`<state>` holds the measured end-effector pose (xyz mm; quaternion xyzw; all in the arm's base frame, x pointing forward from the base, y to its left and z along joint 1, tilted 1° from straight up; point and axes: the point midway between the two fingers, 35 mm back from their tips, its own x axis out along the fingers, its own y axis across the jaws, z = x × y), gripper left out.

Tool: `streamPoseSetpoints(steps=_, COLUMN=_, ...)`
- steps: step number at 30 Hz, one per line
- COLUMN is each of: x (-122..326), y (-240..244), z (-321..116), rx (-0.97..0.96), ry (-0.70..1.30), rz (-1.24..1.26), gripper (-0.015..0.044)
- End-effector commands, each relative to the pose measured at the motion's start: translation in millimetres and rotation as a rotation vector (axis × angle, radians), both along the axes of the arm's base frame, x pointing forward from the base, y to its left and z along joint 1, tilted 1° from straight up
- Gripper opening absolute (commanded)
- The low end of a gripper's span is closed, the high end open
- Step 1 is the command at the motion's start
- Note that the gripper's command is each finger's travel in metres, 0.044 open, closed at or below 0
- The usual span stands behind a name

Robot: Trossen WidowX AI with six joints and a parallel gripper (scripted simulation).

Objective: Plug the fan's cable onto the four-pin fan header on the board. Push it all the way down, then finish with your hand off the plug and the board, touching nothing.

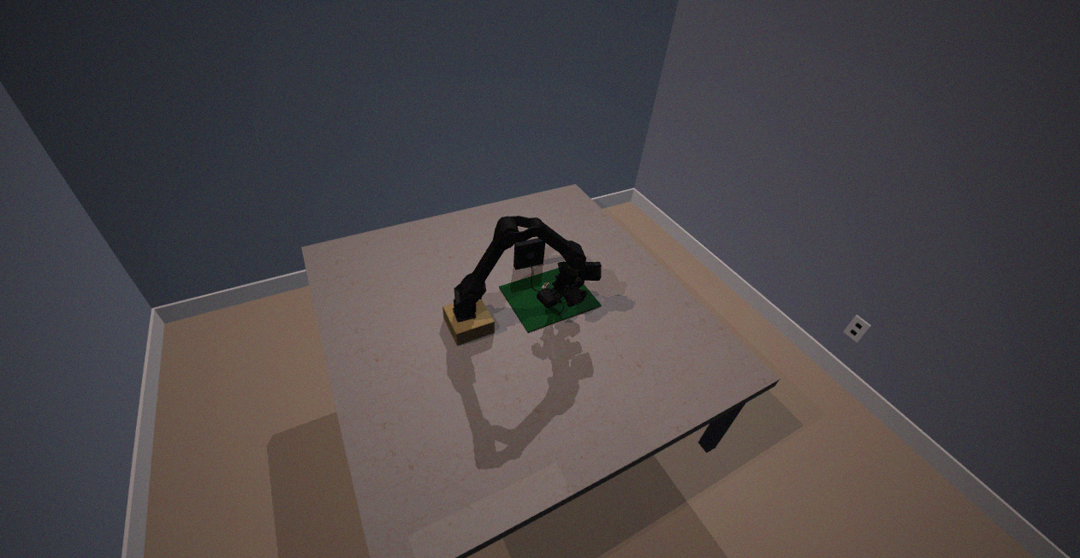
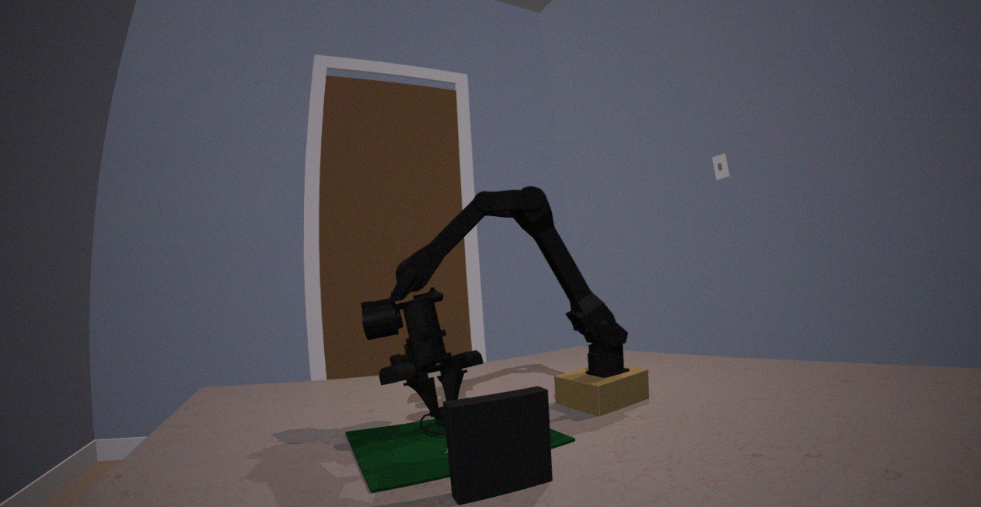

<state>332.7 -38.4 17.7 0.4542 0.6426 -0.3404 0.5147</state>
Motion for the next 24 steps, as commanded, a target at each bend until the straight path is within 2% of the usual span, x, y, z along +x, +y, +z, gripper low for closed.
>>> streamPoseSetpoints(steps=1, x=3.1, y=-1.1, z=18.9, rx=-0.005, ry=-0.017, rz=-0.003, gripper=0.0)
streamPoseSetpoints(steps=14, x=-0.8, y=-0.6, z=49.3, rx=-0.006, ry=-0.015, rz=0.0, gripper=0.0)
streamPoseSetpoints(steps=24, x=8.1, y=6.6, z=49.5, rx=-0.024, ry=-0.088, rz=0.312, gripper=0.0)
